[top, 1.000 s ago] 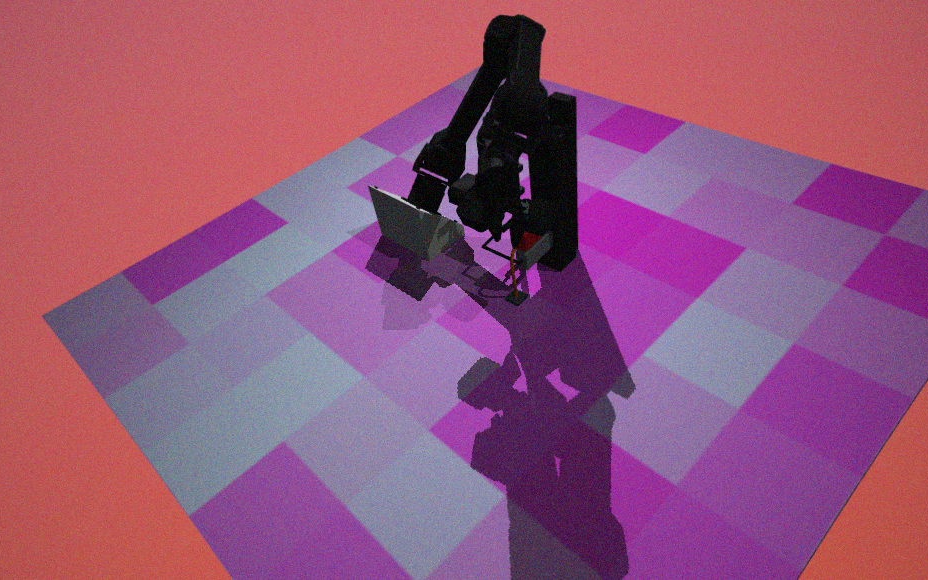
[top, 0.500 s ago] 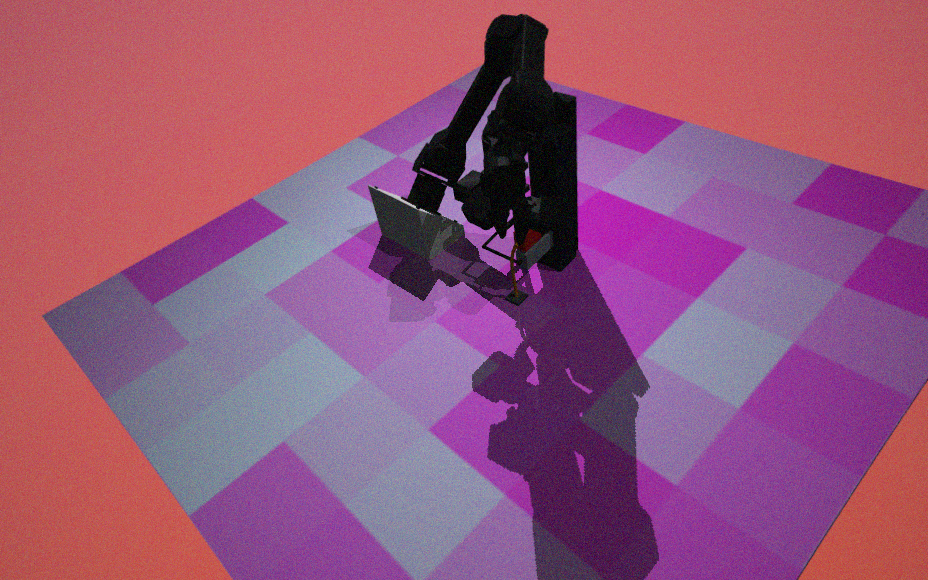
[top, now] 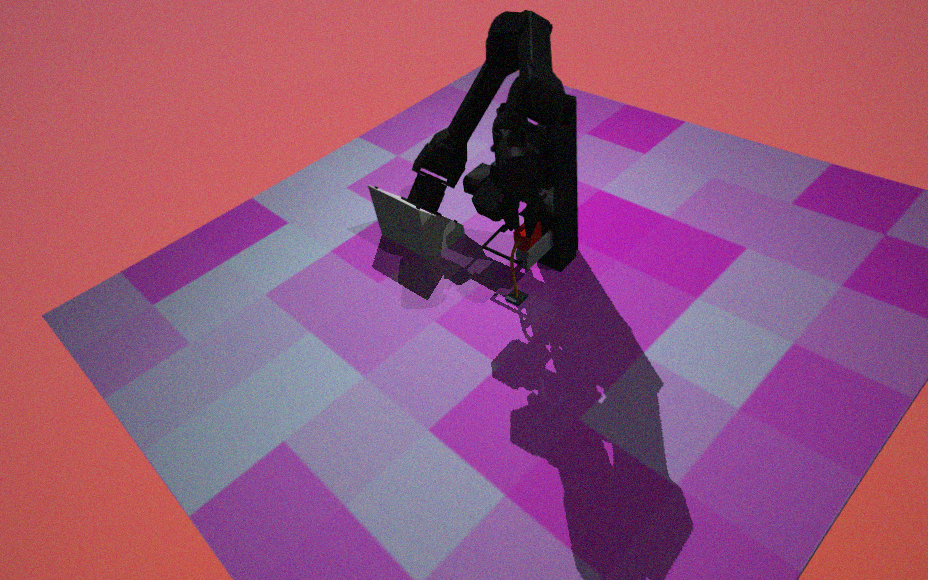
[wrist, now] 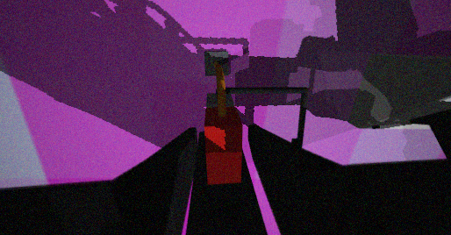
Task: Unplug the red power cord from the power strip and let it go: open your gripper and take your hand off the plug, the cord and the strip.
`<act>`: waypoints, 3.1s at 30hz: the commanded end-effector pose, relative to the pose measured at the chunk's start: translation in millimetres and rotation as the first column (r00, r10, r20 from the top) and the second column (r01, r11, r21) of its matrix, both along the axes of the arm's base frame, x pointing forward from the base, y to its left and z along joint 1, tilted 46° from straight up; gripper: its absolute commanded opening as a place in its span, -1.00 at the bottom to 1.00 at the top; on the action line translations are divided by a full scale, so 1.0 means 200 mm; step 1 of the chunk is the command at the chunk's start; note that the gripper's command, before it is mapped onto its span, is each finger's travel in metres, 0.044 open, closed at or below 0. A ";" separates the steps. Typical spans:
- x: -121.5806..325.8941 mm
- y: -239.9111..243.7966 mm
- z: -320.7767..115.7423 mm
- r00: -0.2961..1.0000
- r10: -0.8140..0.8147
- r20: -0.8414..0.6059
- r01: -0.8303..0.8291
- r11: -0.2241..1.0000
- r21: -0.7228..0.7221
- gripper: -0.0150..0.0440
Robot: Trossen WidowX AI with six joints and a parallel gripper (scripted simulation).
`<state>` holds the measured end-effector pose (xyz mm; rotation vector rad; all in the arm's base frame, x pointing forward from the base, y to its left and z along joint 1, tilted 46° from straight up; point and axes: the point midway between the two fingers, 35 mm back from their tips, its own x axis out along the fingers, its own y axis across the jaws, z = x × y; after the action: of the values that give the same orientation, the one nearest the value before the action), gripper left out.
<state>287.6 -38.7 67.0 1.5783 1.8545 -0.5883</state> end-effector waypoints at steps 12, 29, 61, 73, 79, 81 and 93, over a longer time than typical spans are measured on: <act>-0.01 0.06 0.00 1.000 -0.002 -0.004 0.002 1.000 0.004 0.05; -0.01 0.06 -0.01 1.000 0.001 -0.003 -0.001 1.000 0.002 -0.46; 0.03 -0.11 -0.15 1.000 -0.001 -0.002 0.001 1.000 -0.001 -0.49; 0.02 -0.07 -0.14 1.000 -0.002 -0.002 0.002 1.000 0.002 0.40; 0.04 -0.12 -0.18 1.000 -0.002 -0.002 0.002 1.000 0.000 0.93; 0.06 -0.19 -0.22 1.000 -0.002 -0.001 0.002 1.000 -0.001 1.00; 0.08 -0.32 -0.31 1.000 -0.002 0.000 0.002 1.000 -0.003 1.00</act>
<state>302.9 -99.5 6.3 1.5844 1.8502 -0.5933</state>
